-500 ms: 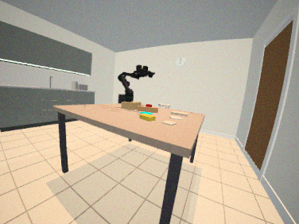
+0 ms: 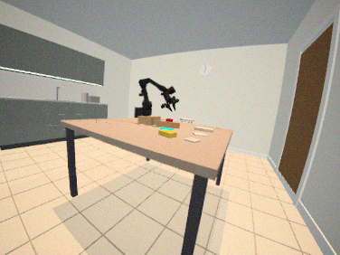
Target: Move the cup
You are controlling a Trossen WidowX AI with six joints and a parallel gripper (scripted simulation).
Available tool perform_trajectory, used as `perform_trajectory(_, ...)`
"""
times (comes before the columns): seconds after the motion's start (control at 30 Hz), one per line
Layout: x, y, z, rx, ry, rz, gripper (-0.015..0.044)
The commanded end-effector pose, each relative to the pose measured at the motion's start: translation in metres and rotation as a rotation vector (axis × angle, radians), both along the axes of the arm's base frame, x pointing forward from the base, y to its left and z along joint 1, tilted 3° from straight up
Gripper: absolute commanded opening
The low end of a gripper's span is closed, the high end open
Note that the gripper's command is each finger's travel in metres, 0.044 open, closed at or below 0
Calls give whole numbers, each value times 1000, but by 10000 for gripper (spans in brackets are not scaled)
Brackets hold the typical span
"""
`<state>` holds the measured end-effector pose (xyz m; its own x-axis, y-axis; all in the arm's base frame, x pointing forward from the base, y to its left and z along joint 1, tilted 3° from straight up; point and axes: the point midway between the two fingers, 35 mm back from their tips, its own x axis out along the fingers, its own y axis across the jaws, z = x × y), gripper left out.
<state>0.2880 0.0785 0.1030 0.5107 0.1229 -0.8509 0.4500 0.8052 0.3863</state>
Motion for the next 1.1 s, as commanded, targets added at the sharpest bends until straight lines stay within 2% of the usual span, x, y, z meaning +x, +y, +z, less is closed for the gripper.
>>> perform_trajectory(0.0, -66, 14, -50, -35, 473, -253, 148)
perform_trajectory(0.1, -83, 14, -57, -77, 572, -325, 148)
perform_trajectory(0.43, -82, 22, -60, -77, 572, -324, 148)
perform_trajectory(1.07, -81, 22, -91, -77, 572, -324, 148)
